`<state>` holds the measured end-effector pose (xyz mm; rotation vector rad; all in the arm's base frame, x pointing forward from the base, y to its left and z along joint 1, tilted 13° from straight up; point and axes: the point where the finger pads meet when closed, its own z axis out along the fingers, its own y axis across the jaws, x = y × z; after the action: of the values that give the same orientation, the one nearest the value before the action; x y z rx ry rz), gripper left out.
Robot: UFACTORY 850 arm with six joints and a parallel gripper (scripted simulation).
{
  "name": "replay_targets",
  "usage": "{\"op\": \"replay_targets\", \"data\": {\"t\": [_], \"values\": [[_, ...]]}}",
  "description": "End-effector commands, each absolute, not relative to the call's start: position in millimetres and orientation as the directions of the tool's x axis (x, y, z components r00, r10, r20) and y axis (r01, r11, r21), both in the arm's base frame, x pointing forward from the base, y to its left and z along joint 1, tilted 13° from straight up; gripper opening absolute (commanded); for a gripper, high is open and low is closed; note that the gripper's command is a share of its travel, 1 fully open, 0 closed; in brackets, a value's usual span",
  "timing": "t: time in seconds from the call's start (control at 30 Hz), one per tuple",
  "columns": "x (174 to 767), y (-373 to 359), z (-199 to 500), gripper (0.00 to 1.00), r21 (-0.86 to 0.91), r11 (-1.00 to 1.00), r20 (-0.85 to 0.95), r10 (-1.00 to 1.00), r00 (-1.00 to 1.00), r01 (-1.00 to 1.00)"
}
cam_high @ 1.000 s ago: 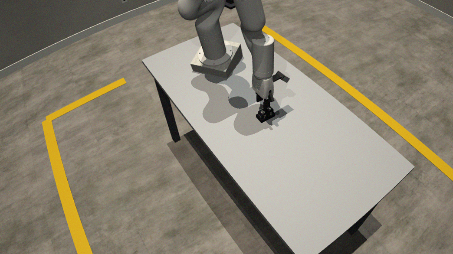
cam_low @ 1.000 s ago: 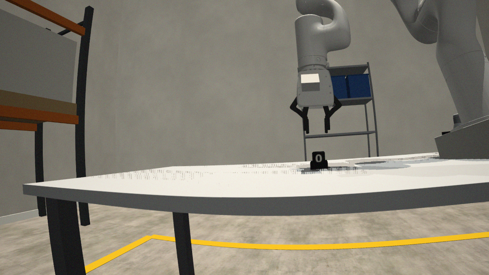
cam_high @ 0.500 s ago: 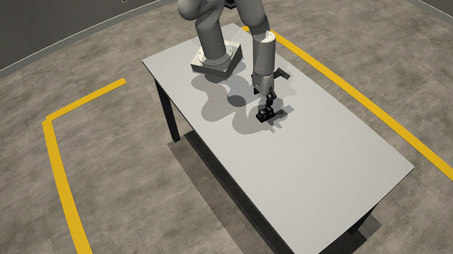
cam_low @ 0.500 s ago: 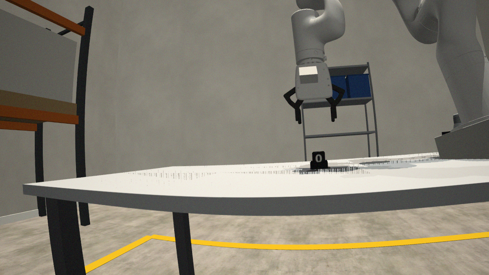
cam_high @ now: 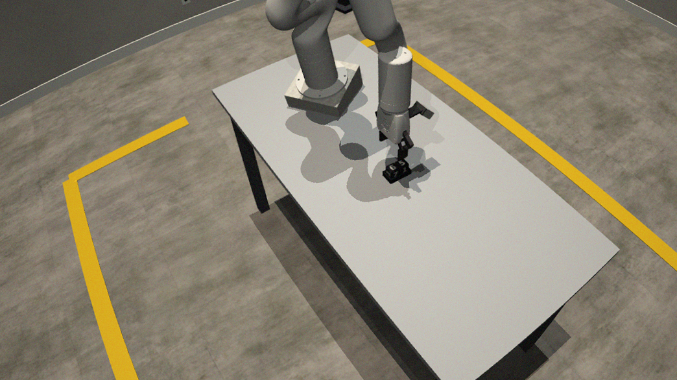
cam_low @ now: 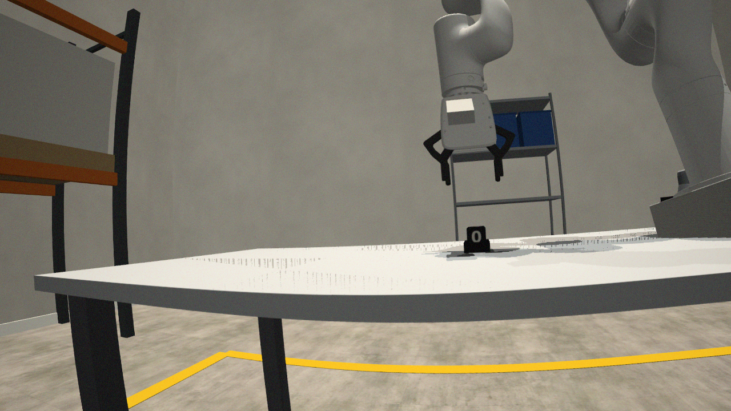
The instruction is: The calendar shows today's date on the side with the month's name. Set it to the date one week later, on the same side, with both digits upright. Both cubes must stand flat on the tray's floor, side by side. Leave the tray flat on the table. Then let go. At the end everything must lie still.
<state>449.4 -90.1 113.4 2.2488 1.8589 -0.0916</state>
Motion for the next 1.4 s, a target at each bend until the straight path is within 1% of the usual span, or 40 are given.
{"op": "replay_targets", "data": {"t": [0.0,0.23,0.8,1.37], "values": [[450,-90,114,1.0,0.132,-0.174,-0.188,0.962,0.197,0.976],[449,-88,125,1.0,0.132,-0.174,-0.188,0.962,0.197,0.976],[444,-76,178,1.0,0.132,-0.174,-0.188,0.962,0.197,0.976],[444,-76,181,1.0,0.132,-0.174,-0.188,0.962,0.197,0.976]]}}
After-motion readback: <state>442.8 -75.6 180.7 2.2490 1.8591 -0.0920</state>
